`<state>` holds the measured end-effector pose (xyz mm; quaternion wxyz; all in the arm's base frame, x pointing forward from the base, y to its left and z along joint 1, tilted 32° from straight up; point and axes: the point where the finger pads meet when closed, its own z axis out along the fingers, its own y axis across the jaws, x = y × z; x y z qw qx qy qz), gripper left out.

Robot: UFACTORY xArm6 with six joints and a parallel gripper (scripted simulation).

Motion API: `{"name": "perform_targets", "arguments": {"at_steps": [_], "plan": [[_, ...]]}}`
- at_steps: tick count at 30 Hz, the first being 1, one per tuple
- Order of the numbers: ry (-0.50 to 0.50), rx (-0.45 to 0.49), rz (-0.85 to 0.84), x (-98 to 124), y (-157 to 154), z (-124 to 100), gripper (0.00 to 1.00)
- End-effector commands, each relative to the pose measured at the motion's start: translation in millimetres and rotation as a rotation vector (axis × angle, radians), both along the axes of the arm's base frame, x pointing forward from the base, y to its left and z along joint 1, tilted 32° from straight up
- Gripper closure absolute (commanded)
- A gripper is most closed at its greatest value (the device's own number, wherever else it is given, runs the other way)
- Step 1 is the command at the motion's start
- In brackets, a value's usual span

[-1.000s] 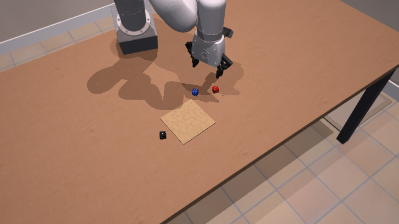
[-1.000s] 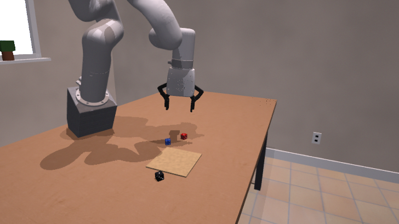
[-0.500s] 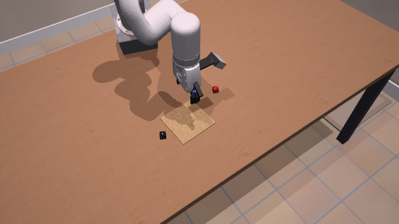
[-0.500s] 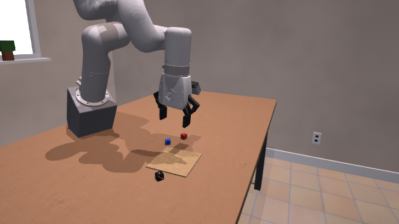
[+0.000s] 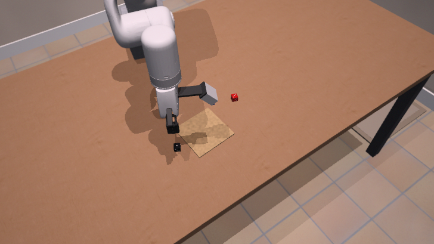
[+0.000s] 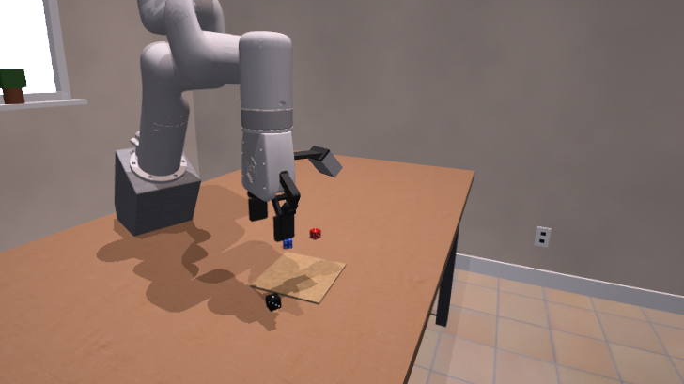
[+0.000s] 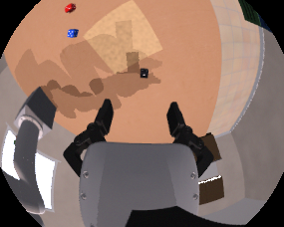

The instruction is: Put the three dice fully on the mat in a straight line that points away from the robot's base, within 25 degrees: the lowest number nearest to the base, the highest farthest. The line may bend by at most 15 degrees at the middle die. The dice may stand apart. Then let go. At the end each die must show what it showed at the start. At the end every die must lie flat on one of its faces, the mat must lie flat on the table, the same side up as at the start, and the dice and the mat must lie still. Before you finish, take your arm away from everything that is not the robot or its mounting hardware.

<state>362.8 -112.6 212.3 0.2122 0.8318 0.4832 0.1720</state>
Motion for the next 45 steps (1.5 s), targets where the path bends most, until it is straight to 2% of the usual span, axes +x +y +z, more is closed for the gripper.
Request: {"name": "perform_targets", "arguments": {"at_steps": [1,25,30,37,40,43,45], "plan": [[-0.011,0.015,-0.010,1.3,-6.3,2.5,0.00],[-0.018,0.036,-0.044,1.7,-6.5,2.0,0.00],[-0.039,0.092,-0.141,2.8,-7.0,0.6,0.00],[-0.085,0.218,-0.356,5.2,-8.0,-2.6,0.00],[-0.086,0.221,-0.362,5.2,-8.1,-2.7,0.00],[-0.114,0.298,-0.493,6.7,-8.7,-4.6,0.00],[-0.118,0.309,-0.513,6.9,-8.8,-5.0,0.00]]}}
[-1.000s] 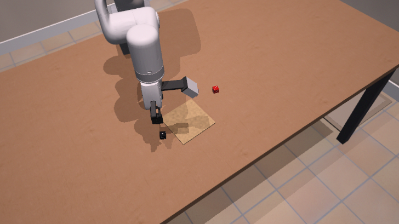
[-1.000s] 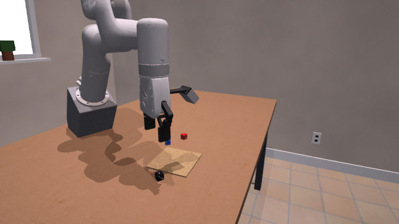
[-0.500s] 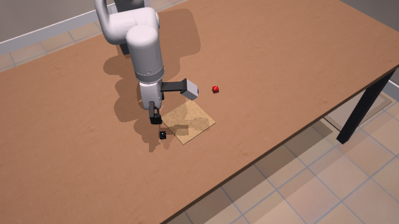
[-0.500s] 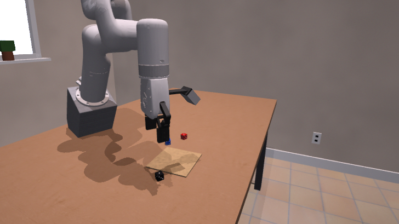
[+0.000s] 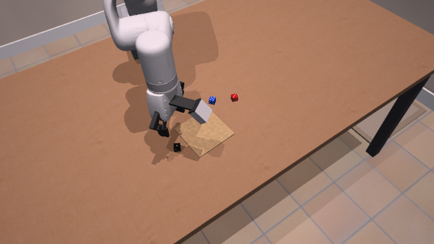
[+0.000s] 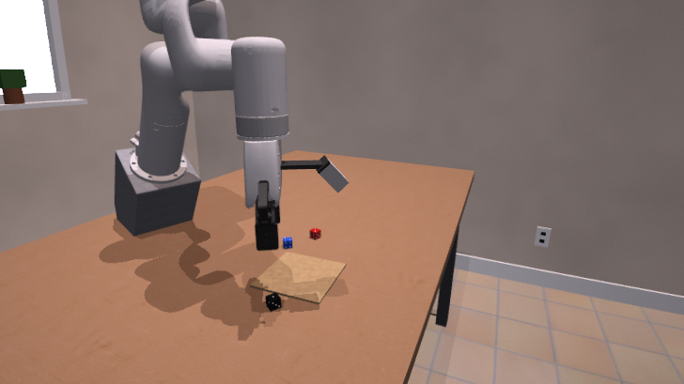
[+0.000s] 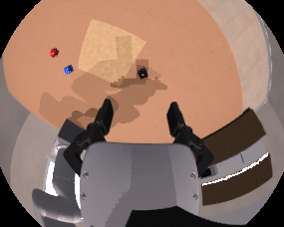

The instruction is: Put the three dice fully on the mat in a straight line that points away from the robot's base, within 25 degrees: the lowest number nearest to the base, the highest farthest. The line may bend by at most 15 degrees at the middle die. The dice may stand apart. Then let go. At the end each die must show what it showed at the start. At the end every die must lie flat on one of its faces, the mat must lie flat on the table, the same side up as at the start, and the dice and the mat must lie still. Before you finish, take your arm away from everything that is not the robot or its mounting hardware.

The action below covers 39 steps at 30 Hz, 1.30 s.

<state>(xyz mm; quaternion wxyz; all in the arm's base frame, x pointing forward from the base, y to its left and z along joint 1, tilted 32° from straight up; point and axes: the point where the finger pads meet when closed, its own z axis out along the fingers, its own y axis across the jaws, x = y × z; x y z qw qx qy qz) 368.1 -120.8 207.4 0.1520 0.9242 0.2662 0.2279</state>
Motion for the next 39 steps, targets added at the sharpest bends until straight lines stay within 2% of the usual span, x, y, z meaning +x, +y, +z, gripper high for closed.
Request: {"name": "perform_targets", "arguments": {"at_steps": [1,10,13,15,26,29,31,39], "plan": [[-0.026,0.071,-0.157,2,-1,-1,0.00],[-0.074,0.214,-0.398,5,-2,-5,0.00],[-0.075,0.219,-0.406,5,-2,-5,0.00],[-0.097,0.285,-0.519,6,-3,-6,0.00],[-0.153,0.454,-0.804,9,-4,-11,0.00],[-0.157,0.466,-0.824,9,-4,-11,0.00],[-0.178,0.528,-0.929,10,-5,-13,0.00],[-0.214,0.637,-1.113,12,-6,-16,0.00]]}}
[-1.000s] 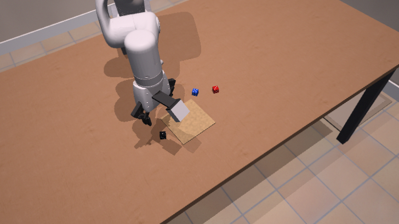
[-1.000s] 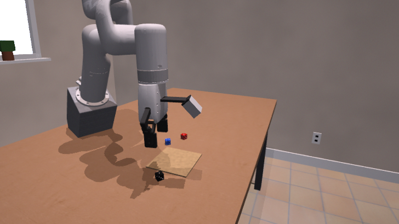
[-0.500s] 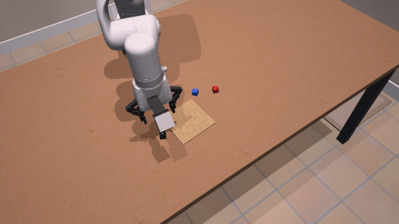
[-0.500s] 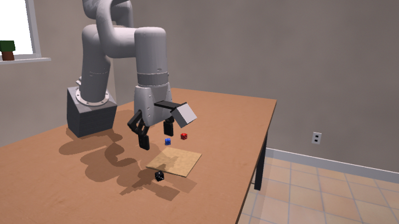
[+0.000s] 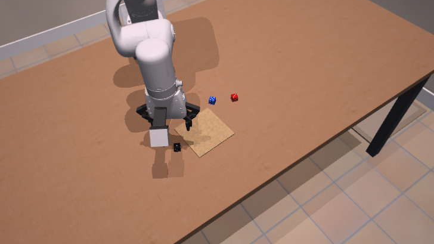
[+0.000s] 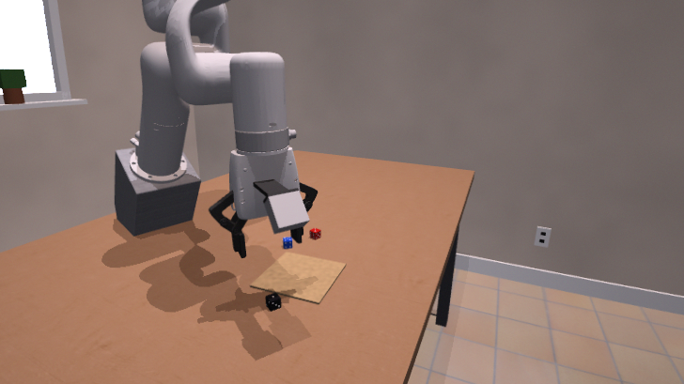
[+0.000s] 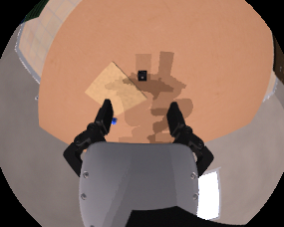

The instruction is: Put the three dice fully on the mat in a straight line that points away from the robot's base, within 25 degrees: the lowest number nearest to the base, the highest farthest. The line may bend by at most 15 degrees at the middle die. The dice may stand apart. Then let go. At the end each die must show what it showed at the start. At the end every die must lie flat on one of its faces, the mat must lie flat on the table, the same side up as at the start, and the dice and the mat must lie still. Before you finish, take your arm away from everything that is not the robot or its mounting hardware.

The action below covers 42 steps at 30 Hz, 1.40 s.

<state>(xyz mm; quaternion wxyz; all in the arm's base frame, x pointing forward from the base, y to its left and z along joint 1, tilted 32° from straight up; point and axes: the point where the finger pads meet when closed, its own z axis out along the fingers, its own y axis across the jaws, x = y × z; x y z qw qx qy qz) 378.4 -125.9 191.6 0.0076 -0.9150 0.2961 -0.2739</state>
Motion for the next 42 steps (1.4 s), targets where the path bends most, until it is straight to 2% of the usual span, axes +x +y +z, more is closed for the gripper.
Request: {"name": "perform_targets", "arguments": {"at_steps": [1,4,7,9,22,25,27,38,42], "plan": [[-0.020,0.063,-0.161,2,-1,-1,0.00],[-0.035,0.109,-0.240,3,-1,-2,0.00],[-0.037,0.116,-0.251,3,-1,-2,0.00],[-0.058,0.182,-0.363,4,-2,-4,0.00],[-0.122,0.383,-0.701,7,-4,-10,0.00],[-0.122,0.383,-0.702,7,-4,-10,0.00],[-0.143,0.448,-0.811,8,-4,-12,0.00],[-0.198,0.619,-1.097,10,-5,-17,0.00],[-0.204,0.638,-1.129,11,-6,-17,0.00]]}}
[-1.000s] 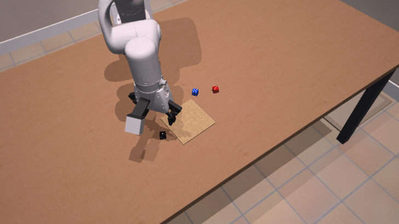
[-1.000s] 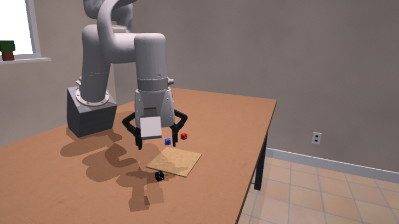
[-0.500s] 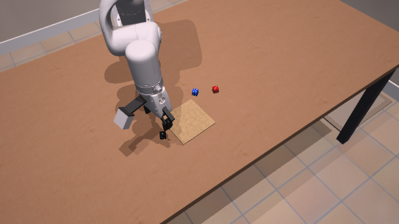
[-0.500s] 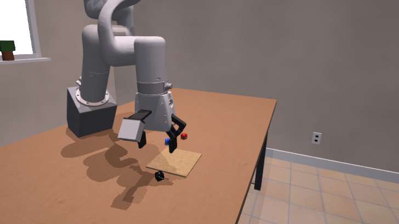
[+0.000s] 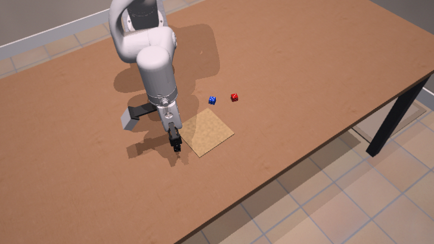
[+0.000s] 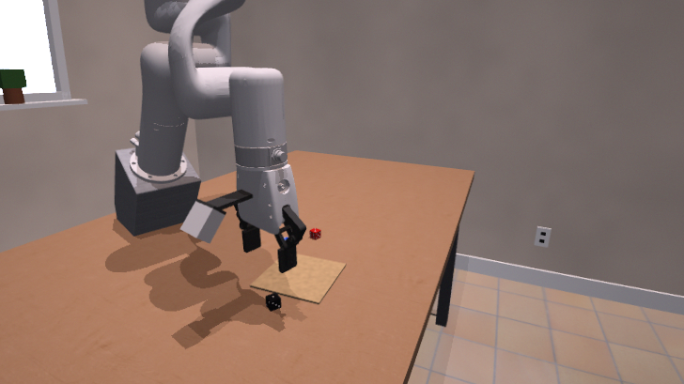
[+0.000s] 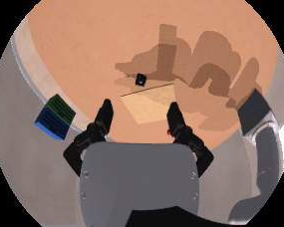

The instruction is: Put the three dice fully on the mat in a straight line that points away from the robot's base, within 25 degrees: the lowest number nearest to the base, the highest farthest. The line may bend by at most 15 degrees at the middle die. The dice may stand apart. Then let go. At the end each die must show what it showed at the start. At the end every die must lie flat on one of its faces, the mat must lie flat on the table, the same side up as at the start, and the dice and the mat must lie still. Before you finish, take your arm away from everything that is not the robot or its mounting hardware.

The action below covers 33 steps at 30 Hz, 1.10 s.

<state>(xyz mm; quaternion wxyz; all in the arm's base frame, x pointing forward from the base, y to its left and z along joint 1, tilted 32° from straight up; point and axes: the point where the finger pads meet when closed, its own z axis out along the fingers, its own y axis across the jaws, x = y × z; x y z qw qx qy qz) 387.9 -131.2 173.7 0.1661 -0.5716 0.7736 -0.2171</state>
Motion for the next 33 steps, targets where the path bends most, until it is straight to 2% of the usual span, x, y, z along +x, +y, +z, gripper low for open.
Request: {"name": "perform_targets", "arguments": {"at_steps": [1,6,13,14,33], "plan": [[-0.007,0.025,-0.100,1.5,-0.5,0.0,0.00],[-0.022,0.074,-0.183,2.1,-0.9,-1.4,0.00],[-0.027,0.088,-0.207,2.3,-1.1,-1.9,0.00],[-0.027,0.088,-0.207,2.3,-1.1,-1.9,0.64],[-0.027,0.088,-0.207,2.3,-1.1,-1.9,0.64]]}}
